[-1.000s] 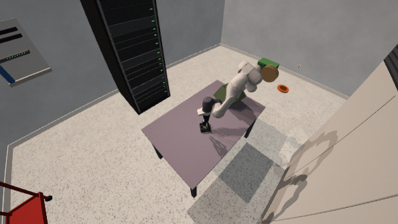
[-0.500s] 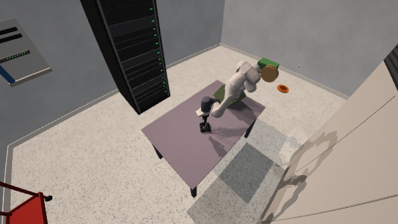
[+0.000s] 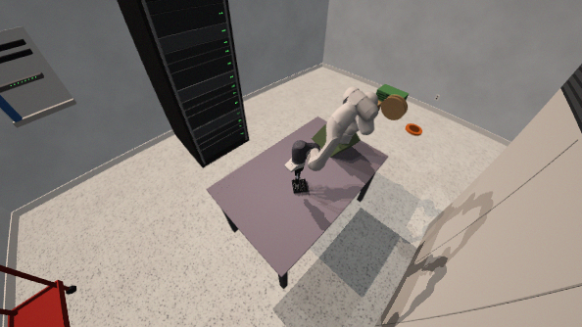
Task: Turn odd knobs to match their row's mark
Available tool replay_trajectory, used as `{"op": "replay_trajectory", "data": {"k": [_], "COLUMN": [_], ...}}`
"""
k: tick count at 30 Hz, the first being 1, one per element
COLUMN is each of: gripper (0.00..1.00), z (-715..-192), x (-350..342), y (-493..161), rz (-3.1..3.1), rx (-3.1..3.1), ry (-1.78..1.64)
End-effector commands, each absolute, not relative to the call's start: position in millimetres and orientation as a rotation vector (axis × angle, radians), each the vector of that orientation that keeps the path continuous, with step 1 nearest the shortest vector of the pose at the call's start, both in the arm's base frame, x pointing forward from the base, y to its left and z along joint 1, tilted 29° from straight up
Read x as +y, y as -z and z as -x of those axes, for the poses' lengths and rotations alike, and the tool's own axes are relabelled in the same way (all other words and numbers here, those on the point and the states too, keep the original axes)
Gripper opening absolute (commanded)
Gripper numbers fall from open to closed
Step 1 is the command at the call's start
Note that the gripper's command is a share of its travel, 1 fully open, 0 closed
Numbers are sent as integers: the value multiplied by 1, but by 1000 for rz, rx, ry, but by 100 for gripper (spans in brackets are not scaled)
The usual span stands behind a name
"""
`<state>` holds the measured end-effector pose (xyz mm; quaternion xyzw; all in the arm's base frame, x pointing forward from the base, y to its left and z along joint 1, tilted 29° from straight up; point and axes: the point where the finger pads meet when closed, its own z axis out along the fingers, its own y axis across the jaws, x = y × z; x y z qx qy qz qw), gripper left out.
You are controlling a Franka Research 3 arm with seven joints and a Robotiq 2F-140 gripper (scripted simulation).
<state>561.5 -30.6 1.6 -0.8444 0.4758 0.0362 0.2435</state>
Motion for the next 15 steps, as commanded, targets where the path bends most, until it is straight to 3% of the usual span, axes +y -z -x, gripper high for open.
{"op": "replay_trajectory", "data": {"k": [1,15], "gripper": [12,12], "z": [-564,-568], "x": [-34,-40], "y": [-1,-2], "rz": [2390,2452], "rx": [1113,970], "ry": [-41,0]}}
